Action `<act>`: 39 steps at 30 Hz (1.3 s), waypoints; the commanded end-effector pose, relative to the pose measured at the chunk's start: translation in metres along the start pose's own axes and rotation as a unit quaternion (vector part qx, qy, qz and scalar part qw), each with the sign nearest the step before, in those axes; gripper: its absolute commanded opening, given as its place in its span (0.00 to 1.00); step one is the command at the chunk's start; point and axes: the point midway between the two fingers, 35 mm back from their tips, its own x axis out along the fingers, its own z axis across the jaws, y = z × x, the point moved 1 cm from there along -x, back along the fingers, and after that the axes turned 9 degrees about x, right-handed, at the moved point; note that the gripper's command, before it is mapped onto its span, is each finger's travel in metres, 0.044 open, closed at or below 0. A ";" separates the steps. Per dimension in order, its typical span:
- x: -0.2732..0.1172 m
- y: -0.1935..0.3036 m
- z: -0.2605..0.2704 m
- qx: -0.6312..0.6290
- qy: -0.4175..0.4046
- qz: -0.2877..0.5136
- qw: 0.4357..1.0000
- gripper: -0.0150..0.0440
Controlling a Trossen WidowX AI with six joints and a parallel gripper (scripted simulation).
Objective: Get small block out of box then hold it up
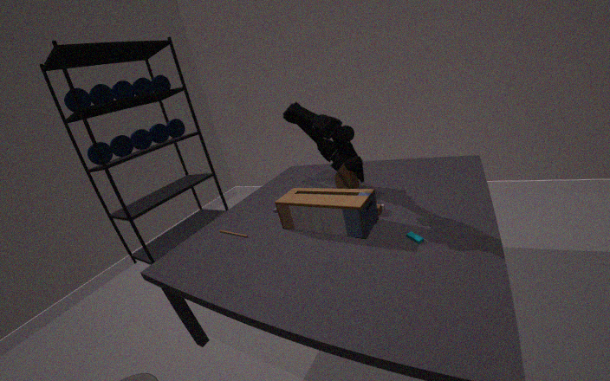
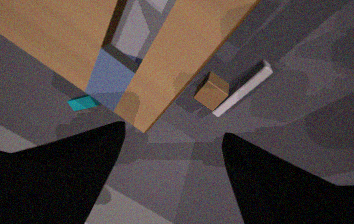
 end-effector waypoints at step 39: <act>0.009 0.040 -0.012 -0.982 0.165 -0.072 0.064 0.74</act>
